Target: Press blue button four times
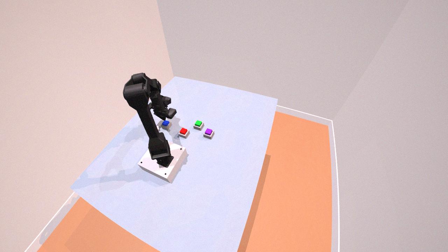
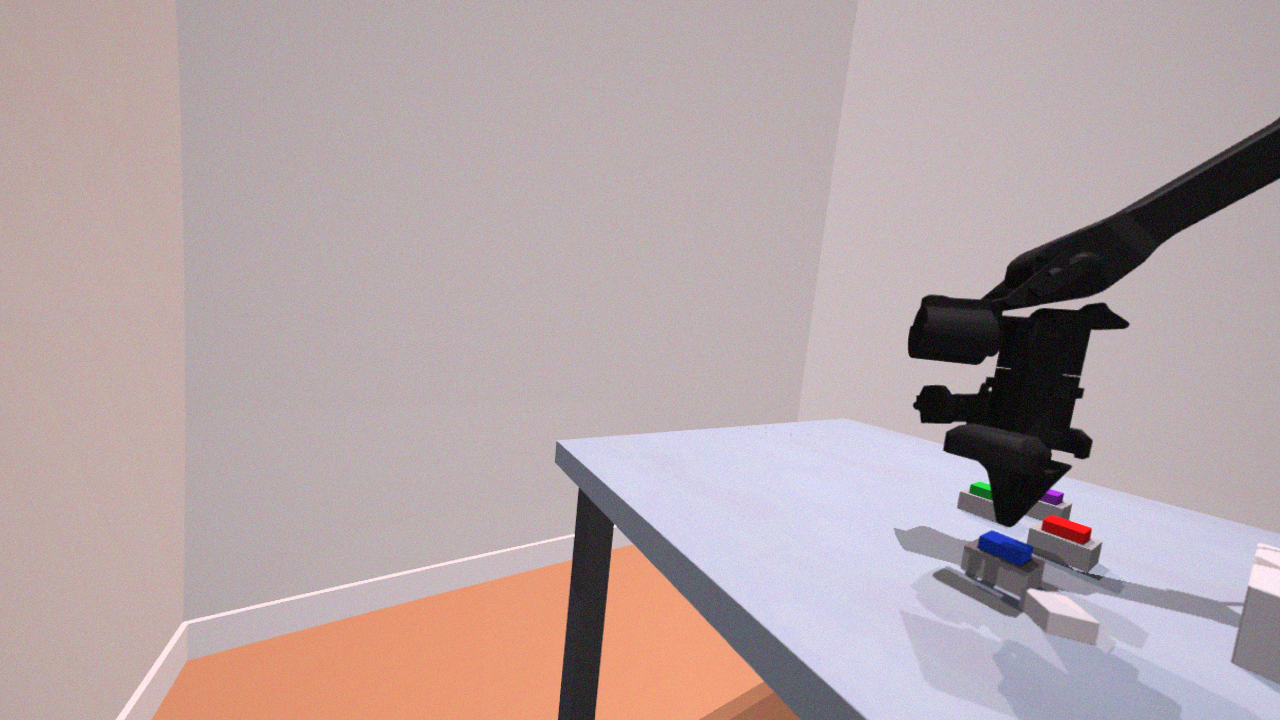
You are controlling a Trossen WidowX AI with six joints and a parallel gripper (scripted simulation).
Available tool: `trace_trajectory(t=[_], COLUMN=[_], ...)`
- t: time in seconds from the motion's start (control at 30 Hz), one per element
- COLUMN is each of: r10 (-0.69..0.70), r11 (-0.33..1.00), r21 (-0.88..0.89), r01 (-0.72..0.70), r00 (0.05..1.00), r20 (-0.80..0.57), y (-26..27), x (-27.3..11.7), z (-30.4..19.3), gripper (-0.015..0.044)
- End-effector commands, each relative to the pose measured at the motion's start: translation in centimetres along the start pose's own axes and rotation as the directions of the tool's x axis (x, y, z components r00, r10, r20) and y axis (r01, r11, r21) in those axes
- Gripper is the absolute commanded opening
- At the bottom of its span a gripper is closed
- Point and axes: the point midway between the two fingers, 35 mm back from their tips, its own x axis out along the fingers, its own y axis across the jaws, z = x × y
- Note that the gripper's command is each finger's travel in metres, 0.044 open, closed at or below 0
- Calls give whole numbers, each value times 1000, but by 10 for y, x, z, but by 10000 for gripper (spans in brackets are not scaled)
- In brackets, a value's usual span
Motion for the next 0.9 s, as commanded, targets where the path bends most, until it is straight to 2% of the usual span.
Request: trace_trajectory(t=[0.0,0.33,0.87], r10=[-8,-8,-8], r11=[1000,1000,1000], r21=[4,4,4], r01=[8,8,8], r00=[1000,1000,1000], r20=[-5,-5,-5], y=[-2,-2,-2], x=[8,24,24], z=[-2,-2,-2], gripper=[20,20,20])
